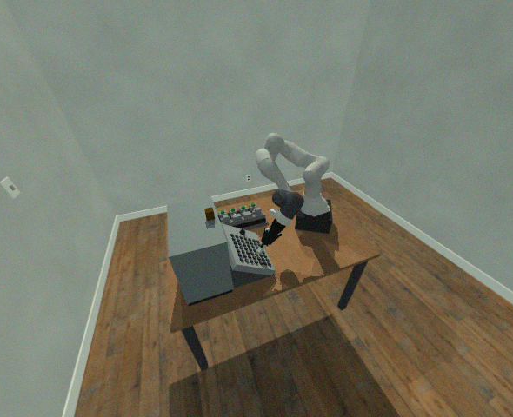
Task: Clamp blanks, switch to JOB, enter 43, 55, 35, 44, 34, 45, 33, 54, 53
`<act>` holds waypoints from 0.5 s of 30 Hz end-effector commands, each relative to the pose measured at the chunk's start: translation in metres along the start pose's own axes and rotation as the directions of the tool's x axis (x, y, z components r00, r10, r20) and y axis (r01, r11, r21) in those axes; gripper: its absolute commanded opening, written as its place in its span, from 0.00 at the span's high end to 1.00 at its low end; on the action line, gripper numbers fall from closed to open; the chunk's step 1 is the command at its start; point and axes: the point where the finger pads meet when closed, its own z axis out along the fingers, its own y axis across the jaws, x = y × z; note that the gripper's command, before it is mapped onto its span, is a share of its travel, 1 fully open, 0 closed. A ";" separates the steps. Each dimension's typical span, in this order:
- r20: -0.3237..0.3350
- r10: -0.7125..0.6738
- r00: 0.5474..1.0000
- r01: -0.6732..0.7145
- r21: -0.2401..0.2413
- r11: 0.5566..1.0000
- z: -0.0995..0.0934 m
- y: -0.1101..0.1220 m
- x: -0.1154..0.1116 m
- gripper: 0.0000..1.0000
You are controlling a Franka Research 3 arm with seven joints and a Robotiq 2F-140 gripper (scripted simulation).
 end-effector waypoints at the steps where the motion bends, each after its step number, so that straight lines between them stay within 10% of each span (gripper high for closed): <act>1: -0.004 0.024 1.000 -0.024 0.004 1.000 0.006 -0.001 0.001 1.00; 15: -0.004 0.024 1.000 -0.024 0.004 1.000 0.011 -0.001 0.001 1.00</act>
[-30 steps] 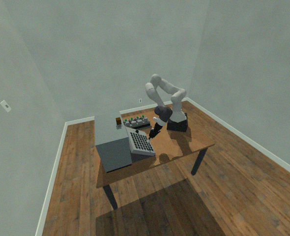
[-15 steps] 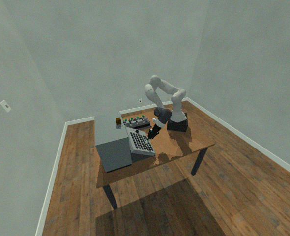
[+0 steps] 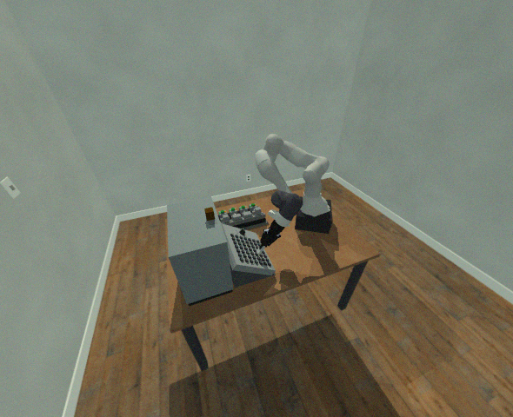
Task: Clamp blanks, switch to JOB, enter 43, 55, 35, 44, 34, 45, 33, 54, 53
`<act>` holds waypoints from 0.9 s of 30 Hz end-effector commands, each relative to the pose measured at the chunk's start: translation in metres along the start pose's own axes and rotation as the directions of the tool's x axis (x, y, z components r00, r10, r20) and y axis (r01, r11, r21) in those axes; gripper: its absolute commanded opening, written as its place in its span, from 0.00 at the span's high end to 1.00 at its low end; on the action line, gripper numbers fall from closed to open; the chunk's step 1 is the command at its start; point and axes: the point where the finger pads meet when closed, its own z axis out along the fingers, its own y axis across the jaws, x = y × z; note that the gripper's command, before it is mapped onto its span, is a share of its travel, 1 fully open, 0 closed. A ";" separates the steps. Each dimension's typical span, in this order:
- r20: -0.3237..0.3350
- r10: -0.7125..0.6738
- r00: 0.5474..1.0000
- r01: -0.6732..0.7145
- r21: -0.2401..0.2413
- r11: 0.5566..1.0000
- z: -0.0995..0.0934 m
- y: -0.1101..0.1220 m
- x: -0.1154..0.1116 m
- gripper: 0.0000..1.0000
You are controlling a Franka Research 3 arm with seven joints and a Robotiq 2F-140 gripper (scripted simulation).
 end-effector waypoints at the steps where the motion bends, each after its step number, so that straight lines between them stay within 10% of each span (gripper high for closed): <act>1: -0.002 0.009 1.000 -0.009 0.001 1.000 0.001 0.000 0.000 1.00; 27: -0.002 0.009 1.000 -0.009 0.001 1.000 0.005 0.000 0.000 1.00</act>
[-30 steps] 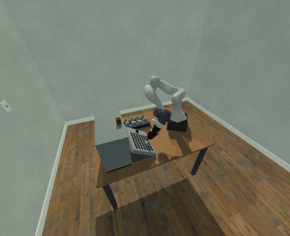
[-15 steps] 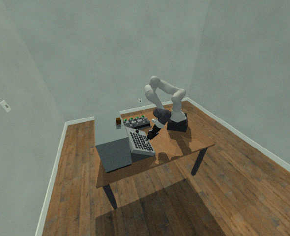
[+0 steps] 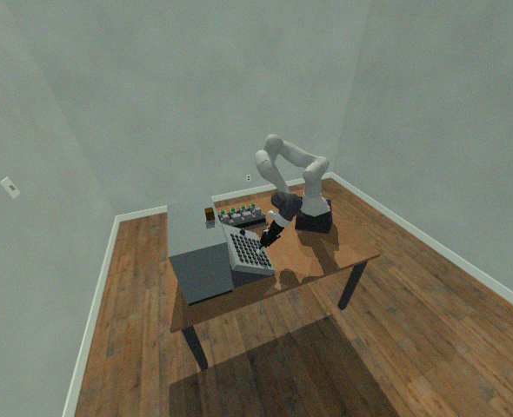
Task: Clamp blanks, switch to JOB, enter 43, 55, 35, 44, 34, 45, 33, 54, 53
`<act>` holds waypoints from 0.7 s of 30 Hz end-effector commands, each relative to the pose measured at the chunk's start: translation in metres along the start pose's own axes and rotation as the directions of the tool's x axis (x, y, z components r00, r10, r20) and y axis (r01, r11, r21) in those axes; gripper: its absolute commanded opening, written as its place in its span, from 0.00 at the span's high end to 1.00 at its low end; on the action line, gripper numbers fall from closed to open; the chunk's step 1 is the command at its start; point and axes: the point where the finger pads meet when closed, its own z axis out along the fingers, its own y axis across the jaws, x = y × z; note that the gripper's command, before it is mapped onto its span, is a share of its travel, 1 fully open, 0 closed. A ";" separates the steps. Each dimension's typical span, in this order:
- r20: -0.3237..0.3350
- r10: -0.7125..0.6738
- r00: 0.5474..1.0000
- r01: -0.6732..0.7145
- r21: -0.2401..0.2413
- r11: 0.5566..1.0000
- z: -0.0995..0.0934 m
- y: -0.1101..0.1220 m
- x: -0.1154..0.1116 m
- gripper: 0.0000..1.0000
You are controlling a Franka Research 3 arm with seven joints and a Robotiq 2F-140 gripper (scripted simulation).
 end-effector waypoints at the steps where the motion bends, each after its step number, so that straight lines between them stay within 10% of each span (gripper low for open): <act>1: 0.000 0.007 1.000 -0.007 0.000 1.000 0.002 0.000 0.000 1.00; 21: 0.000 0.007 1.000 -0.007 0.000 1.000 0.011 0.000 0.000 1.00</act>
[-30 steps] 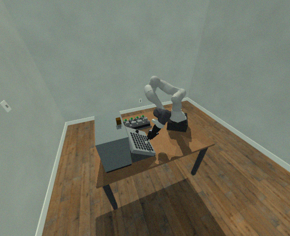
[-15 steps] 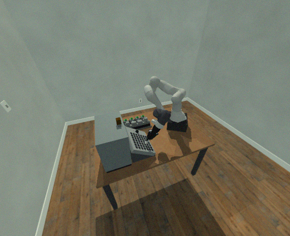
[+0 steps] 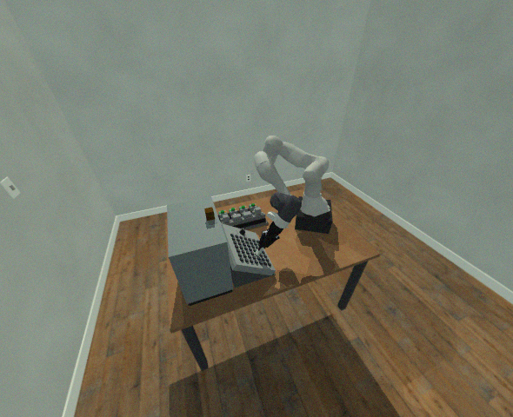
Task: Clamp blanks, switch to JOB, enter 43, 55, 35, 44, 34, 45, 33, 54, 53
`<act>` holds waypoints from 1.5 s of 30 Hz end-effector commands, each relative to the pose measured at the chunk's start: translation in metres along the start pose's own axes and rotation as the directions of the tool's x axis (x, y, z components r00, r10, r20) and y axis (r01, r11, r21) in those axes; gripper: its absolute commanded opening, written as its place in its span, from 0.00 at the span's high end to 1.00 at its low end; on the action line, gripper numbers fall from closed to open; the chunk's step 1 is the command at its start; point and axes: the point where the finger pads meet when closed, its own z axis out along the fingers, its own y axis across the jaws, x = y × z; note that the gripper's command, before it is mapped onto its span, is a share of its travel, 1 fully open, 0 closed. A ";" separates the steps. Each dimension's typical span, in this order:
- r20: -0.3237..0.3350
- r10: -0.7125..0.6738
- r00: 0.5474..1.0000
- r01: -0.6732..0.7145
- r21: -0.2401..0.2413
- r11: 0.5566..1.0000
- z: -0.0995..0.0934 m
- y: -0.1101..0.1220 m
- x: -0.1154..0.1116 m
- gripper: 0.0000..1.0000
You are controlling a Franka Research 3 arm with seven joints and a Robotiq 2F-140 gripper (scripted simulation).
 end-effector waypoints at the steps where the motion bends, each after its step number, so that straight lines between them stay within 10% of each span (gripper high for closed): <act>1: 0.003 0.003 1.000 -0.003 0.000 1.000 0.001 0.000 -0.001 1.00; 45: 0.003 0.003 1.000 -0.003 0.000 1.000 -0.006 0.000 -0.001 1.00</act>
